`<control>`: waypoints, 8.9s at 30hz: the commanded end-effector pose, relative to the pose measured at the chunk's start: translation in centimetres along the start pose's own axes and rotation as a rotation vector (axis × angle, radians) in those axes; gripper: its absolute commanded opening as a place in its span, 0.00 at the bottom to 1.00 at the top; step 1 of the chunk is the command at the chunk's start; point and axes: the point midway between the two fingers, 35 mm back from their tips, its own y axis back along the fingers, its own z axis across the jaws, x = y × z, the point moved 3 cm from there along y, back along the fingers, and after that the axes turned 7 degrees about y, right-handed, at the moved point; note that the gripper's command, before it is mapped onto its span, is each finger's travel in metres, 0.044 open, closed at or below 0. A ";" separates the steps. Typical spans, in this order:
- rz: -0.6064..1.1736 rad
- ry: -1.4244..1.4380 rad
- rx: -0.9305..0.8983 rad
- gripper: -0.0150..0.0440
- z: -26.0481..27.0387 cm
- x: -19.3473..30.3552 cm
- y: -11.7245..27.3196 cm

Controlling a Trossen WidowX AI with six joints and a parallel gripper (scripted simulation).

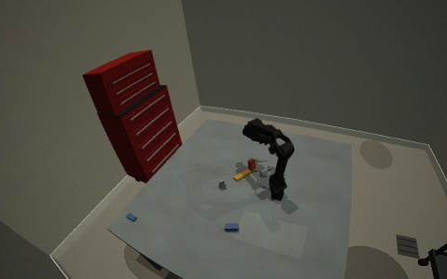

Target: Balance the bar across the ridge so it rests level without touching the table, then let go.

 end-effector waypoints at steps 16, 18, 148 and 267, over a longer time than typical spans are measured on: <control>0.123 0.428 -0.017 0.79 0.4 1.6 0.9; 0.140 0.488 -0.024 0.79 0.5 1.8 1.0; -0.173 3.102 -1.768 0.79 0.4 21.4 6.7; -0.649 3.346 -1.992 0.25 1.2 17.7 16.7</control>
